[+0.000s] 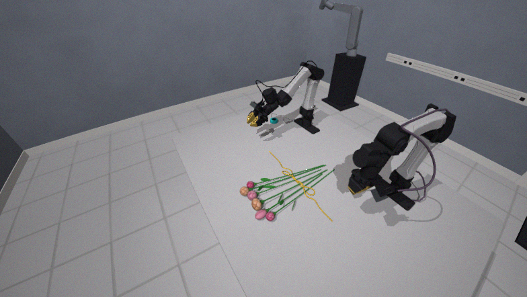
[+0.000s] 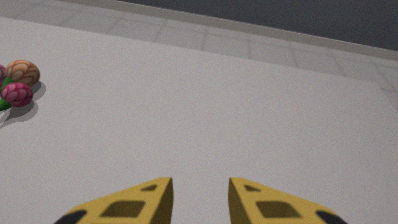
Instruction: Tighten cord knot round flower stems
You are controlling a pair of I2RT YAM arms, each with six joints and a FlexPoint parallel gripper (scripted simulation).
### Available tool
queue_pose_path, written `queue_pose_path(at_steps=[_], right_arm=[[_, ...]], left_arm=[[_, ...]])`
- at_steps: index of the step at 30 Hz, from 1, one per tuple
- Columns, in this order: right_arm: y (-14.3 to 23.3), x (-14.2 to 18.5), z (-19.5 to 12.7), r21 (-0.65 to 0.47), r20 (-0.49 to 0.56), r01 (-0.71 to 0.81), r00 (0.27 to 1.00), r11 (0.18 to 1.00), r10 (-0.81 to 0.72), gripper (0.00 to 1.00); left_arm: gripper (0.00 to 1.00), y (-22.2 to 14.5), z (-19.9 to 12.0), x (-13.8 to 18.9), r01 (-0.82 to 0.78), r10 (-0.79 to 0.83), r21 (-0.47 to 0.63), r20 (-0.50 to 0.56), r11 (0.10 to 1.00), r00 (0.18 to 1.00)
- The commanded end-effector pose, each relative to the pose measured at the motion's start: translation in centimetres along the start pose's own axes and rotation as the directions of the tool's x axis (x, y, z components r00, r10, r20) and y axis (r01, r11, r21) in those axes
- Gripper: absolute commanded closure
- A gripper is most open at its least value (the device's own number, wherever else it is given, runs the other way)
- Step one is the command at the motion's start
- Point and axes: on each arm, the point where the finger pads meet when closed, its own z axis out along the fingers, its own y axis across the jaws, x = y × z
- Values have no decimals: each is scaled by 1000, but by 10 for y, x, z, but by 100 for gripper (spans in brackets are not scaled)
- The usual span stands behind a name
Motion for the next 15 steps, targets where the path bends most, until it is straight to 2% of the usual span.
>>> queue_pose_path(at_steps=[1,4,6,11,15], right_arm=[[36,18,-8,-230,-122,117,981,966,-148,72],[56,31,-14,-347,-159,159,961,924,-225,72],[56,31,-14,-347,-159,159,961,924,-225,72],[89,57,-27,-540,-213,216,900,813,-380,72],[110,69,-34,-656,-224,276,817,702,-531,72]], left_arm=[[72,-24,18,17,43,-40,44,-59,998,997],[72,-30,34,28,50,-49,18,-75,999,996],[72,-30,34,28,50,-49,18,-75,999,996],[72,-40,64,40,64,-66,-31,-68,997,995],[72,-43,92,46,69,-72,-90,-38,994,997]])
